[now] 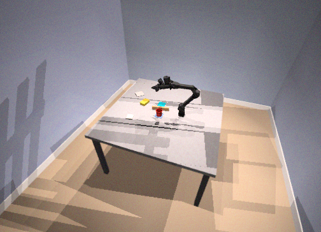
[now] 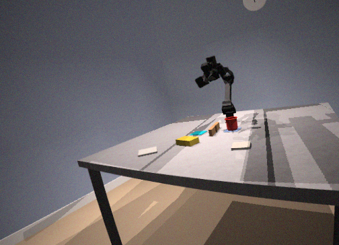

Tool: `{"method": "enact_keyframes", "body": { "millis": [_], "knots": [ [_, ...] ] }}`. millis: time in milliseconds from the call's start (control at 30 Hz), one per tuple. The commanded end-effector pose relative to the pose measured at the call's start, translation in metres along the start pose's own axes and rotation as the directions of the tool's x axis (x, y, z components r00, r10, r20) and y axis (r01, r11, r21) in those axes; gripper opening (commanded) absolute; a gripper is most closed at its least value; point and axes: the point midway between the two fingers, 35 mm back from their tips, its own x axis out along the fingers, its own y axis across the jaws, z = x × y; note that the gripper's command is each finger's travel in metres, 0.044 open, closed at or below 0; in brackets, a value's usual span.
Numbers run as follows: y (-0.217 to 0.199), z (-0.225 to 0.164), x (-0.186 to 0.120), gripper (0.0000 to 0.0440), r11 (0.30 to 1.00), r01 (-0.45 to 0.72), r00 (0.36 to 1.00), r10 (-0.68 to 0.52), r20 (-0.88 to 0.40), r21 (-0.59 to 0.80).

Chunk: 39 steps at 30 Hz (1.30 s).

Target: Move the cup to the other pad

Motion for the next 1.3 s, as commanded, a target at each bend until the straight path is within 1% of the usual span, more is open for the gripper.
{"method": "enact_keyframes", "body": {
  "millis": [0, 333, 633, 967, 1267],
  "knots": [
    [0.004, -0.004, 0.004, 0.0112, 0.999, -0.004, 0.999, 0.005, -0.049, 0.038],
    [0.017, -0.013, 0.006, 0.012, 0.986, 0.019, 0.983, 0.012, -0.185, 0.167],
    [0.028, -0.024, 0.007, 0.0124, 0.958, 0.077, 0.951, 0.013, -0.31, 0.276],
    [0.038, -0.038, 0.006, 0.0126, 0.912, 0.18, 0.894, 0.005, -0.449, 0.369],
    [0.044, -0.054, 0.003, 0.0123, 0.863, 0.299, 0.823, -0.016, -0.568, 0.408]
  ]
}}
